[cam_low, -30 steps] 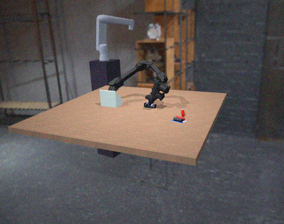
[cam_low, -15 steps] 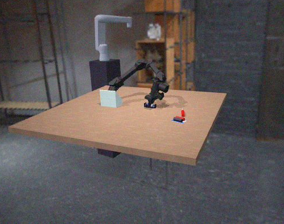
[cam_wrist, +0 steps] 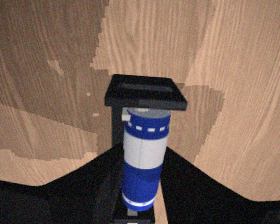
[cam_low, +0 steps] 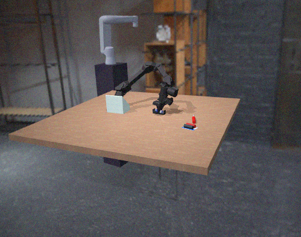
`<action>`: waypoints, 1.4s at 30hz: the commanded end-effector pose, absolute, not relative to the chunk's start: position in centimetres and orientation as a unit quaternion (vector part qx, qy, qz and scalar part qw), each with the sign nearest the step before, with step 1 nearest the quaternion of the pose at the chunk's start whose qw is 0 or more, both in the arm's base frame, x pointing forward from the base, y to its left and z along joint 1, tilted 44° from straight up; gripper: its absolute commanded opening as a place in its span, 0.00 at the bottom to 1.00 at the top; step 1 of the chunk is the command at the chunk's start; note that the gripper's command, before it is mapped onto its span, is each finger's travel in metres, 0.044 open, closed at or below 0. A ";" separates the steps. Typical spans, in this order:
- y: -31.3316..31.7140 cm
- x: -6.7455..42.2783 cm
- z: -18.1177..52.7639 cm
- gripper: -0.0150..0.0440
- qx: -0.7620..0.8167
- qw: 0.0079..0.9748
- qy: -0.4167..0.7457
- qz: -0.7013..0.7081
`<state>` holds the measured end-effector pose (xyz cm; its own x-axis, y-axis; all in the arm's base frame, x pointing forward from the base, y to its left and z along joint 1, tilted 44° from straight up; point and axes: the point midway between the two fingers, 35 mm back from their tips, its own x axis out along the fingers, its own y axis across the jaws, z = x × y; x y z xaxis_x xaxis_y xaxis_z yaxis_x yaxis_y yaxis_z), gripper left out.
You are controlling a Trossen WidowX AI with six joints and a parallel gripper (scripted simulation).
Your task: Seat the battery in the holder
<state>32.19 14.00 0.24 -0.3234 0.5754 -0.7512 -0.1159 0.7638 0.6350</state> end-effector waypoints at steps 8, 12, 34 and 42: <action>14.2 32.3 0.2 0.38 0.160 0.581 0.738 0.304; 14.2 32.2 0.2 0.38 0.163 0.587 0.734 0.302; 14.3 31.6 0.2 0.38 0.173 0.612 0.714 0.293; 14.3 31.2 0.3 0.38 0.173 0.615 0.712 0.292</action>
